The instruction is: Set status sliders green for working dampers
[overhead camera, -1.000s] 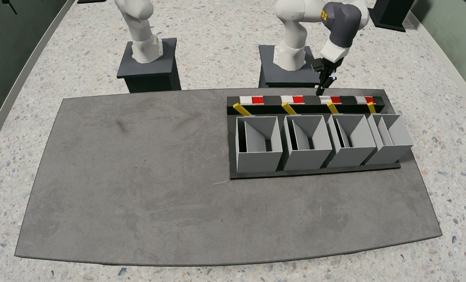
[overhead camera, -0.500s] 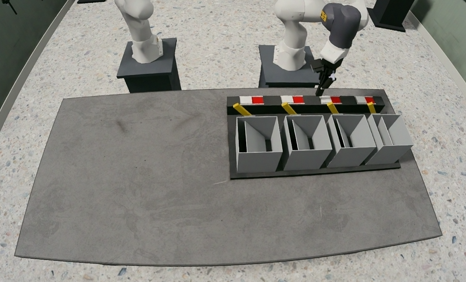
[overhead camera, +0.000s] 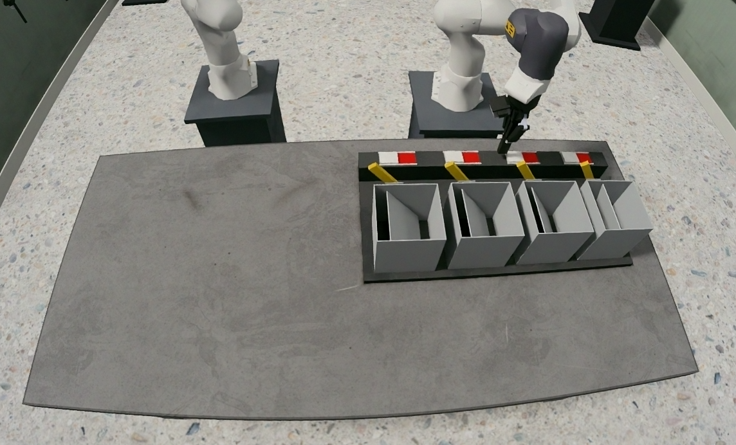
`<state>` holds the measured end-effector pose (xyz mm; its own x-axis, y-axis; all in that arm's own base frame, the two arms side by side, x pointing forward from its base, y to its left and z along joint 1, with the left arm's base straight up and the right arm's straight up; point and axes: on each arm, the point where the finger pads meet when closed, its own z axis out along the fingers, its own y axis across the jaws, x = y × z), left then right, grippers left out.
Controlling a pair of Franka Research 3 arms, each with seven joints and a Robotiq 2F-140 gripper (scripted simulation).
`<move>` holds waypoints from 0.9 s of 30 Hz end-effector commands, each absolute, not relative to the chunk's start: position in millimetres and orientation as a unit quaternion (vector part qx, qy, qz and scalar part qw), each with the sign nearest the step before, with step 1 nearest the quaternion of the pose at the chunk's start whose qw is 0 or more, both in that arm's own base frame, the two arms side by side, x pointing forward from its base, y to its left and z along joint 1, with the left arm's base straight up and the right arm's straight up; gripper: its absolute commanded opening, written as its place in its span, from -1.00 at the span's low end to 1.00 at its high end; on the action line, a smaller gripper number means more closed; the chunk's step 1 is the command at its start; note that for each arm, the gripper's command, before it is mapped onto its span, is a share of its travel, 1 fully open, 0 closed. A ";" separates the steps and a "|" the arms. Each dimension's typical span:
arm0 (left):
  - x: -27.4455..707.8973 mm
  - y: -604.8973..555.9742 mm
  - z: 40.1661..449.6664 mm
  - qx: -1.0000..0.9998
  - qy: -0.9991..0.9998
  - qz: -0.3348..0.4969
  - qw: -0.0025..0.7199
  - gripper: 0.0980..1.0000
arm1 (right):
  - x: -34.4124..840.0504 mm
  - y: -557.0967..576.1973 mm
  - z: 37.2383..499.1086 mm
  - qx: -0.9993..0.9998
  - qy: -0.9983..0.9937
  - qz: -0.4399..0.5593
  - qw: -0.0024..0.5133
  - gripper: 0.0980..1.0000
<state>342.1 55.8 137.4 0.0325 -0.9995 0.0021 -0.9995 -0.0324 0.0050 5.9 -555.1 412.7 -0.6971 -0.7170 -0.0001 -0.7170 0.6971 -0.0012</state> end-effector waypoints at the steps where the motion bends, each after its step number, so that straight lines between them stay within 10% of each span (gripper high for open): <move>1: 343.9 56.3 134.4 0.716 -0.698 0.000 0.000 -1.00 | 5.7 -554.5 413.0 -0.387 0.922 0.000 0.000 1.00; 27: 344.0 56.3 126.4 0.716 -0.698 0.000 0.000 -1.00 | 5.7 -554.5 413.0 -0.387 0.922 0.000 0.000 1.00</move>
<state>343.4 55.8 127.3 0.0322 -0.9995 0.0019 -0.9995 -0.0322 0.0016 5.9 -555.1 412.7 -0.6971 -0.7170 -0.0001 -0.7170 0.6971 -0.0012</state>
